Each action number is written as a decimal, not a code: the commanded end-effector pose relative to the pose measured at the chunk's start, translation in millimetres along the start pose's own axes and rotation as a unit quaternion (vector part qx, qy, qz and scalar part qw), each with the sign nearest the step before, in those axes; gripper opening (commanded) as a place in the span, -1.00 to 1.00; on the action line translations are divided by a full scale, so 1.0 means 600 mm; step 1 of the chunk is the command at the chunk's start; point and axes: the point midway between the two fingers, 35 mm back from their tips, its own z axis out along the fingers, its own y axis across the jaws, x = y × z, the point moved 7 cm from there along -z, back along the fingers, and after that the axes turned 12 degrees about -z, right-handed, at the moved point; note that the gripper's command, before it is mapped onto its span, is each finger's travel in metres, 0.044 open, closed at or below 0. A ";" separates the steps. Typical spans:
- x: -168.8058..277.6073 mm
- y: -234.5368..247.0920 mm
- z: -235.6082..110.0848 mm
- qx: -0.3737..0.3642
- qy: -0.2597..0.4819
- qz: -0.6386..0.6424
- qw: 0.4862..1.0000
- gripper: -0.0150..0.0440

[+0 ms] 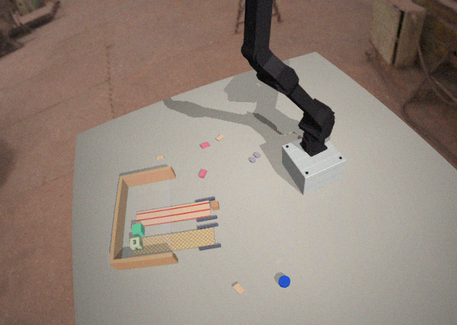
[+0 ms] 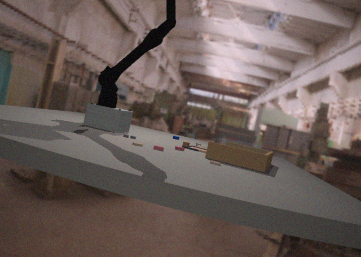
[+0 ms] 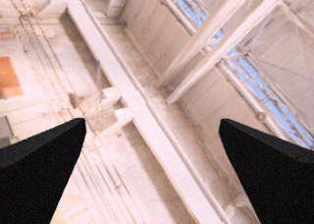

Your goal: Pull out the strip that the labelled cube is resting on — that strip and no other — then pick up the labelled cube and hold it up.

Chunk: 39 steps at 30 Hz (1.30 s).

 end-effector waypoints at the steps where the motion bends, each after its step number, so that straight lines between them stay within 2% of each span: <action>1: -0.003 -0.002 0.000 0.003 -0.002 -0.002 1.000 0.86; 11: -0.127 -0.111 -0.041 0.168 -0.071 -0.051 0.982 0.86; 20: -0.184 -0.223 -0.145 0.340 -0.088 -0.044 0.935 0.86; 30: -0.155 -0.307 -0.295 0.510 -0.016 -0.021 0.860 0.86; 39: -0.072 -0.319 -0.411 0.605 0.086 0.036 0.791 0.86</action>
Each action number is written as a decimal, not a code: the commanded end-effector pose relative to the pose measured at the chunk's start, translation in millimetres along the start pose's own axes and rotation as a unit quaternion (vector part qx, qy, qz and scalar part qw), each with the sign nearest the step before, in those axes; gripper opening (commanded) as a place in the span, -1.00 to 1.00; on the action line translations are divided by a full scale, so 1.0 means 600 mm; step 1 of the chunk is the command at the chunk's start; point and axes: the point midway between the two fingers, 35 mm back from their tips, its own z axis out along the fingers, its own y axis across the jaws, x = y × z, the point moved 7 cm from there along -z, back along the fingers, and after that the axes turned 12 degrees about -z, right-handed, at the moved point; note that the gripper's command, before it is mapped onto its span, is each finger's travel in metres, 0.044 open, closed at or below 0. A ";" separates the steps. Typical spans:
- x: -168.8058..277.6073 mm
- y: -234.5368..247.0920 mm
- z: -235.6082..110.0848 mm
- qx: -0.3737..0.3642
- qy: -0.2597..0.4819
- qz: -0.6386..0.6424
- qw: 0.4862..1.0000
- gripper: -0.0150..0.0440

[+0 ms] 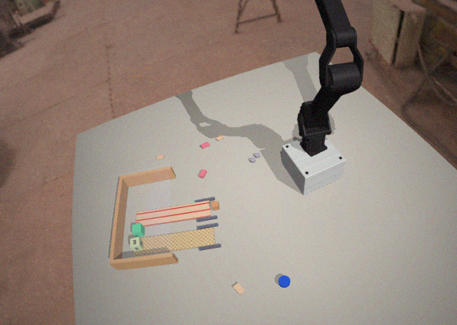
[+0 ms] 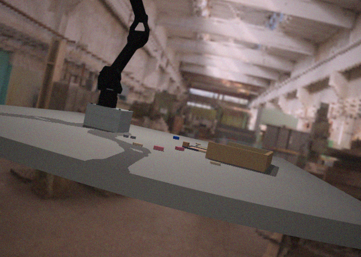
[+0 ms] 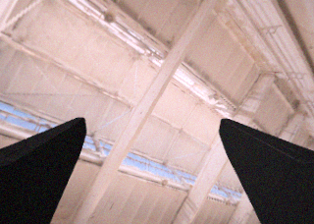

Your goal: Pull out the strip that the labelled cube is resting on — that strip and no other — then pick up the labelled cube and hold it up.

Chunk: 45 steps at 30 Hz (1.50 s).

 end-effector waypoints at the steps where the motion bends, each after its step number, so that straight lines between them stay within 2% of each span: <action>1: 0.048 -0.045 -0.014 0.042 0.060 -0.008 0.997 0.86; 11: 0.173 -0.094 -0.090 0.094 0.226 -0.012 0.970 0.86; 17: 0.267 -0.109 -0.175 0.101 0.360 -0.022 0.927 0.86; 23: 0.345 -0.096 -0.284 0.072 0.493 -0.031 0.867 0.86; 34: 0.409 -0.022 -0.520 -0.068 0.696 -0.043 0.713 0.86; 39: 0.398 0.018 -0.632 -0.161 0.760 -0.045 0.628 0.86; 45: 0.351 0.058 -0.761 -0.289 0.806 -0.044 0.515 0.86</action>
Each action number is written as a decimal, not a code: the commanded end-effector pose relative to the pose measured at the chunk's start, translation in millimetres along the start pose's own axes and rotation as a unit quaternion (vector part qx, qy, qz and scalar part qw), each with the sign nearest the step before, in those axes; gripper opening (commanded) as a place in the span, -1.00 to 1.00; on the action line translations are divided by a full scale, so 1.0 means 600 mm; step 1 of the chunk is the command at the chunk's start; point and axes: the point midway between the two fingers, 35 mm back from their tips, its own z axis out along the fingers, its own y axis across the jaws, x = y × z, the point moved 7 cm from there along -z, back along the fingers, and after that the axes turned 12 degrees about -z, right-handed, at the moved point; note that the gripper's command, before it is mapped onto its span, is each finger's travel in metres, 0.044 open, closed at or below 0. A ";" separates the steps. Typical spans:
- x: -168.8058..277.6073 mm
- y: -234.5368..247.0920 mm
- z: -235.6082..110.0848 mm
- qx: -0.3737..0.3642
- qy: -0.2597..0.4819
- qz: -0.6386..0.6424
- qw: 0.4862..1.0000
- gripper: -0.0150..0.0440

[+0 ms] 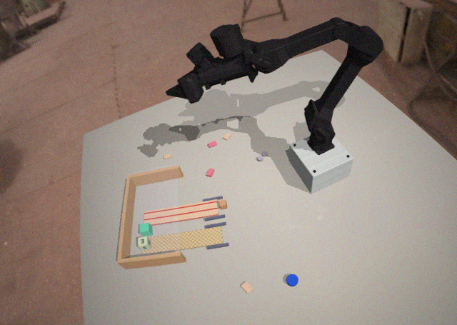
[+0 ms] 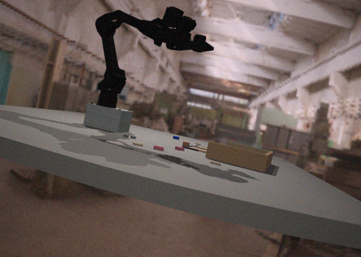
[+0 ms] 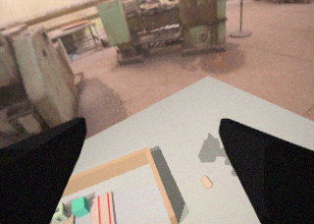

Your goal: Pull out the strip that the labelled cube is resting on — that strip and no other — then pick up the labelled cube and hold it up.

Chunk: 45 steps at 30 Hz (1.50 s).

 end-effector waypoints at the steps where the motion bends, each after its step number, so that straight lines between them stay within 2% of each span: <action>1: 0.071 0.053 0.001 -0.063 0.068 -0.062 0.994 0.86; 9: 0.205 0.145 -0.042 -0.198 0.173 -0.198 0.944 0.86; 25: 0.208 0.147 -0.043 -0.201 0.175 -0.201 0.943 0.86; 28: 0.204 0.162 -0.030 -0.205 0.205 -0.195 0.937 0.60; 40: 0.224 0.305 0.068 -0.201 0.439 -0.168 0.859 -0.47; 45: 0.260 0.364 0.097 -0.172 0.527 -0.168 0.815 -0.49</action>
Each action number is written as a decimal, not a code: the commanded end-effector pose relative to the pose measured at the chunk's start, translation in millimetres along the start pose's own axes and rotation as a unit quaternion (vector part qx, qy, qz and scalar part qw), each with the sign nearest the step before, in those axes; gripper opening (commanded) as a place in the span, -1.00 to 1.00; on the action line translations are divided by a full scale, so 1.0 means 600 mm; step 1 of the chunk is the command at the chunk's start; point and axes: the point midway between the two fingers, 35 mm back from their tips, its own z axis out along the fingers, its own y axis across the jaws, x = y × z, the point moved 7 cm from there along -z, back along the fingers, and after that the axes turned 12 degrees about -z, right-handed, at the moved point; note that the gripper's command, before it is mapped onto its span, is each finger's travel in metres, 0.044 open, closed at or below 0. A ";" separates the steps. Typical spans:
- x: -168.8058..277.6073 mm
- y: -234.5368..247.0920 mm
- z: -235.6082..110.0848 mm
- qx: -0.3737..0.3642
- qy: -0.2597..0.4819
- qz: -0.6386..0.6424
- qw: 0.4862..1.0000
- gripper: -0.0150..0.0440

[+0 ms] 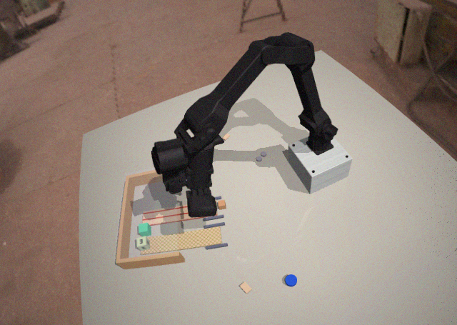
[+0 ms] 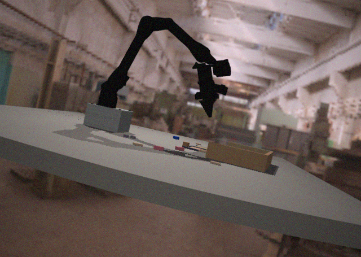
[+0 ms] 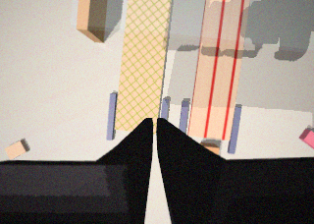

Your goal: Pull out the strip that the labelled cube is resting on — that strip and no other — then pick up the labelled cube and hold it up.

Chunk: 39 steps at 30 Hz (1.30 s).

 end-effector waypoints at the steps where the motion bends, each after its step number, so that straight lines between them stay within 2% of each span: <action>1: -0.016 0.029 0.045 0.003 0.075 0.019 0.997 -0.49; 5: -0.026 0.055 0.091 0.019 0.149 0.038 0.988 -0.49; 7: -0.027 0.060 0.099 0.022 0.161 0.042 0.986 -0.49; 39: -0.005 0.052 0.171 0.022 0.161 0.042 0.986 -0.49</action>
